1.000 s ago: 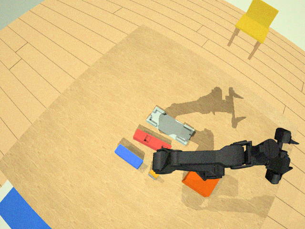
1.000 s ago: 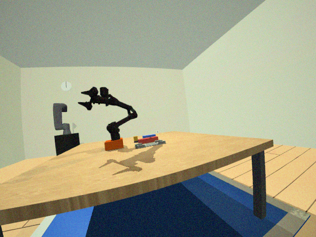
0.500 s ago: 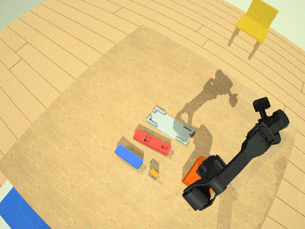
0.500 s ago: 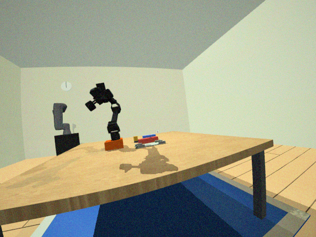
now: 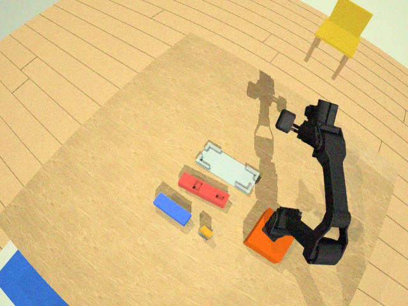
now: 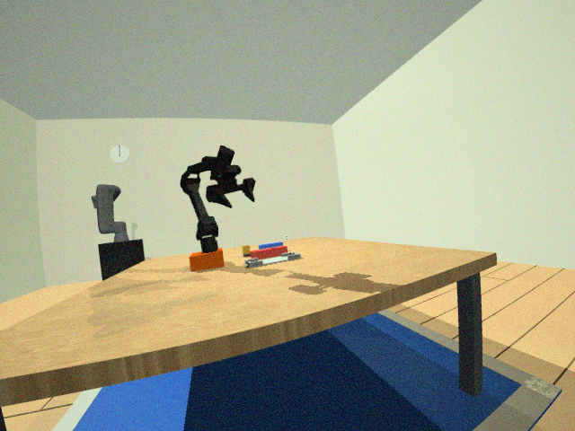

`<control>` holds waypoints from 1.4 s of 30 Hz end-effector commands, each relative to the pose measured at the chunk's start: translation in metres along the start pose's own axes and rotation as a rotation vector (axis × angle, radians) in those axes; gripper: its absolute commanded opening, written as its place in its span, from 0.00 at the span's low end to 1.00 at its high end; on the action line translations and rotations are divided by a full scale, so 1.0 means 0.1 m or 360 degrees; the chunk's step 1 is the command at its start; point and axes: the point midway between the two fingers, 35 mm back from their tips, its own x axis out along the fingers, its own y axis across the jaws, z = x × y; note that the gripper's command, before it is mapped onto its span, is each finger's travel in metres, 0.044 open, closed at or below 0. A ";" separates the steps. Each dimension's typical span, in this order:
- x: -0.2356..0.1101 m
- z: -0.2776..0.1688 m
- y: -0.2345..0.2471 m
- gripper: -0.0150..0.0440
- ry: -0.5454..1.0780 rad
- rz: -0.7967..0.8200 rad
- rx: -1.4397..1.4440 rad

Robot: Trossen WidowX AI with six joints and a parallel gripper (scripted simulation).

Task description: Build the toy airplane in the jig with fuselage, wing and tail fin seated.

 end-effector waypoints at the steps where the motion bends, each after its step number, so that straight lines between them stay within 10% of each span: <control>1: 0.12 -0.20 0.46 1.00 0.0178 0.0157 -0.0258; 22: -0.14 -2.50 2.12 1.00 0.1146 0.0574 -0.2172; 42: 0.37 -2.98 2.00 1.00 0.1152 0.0574 -0.2189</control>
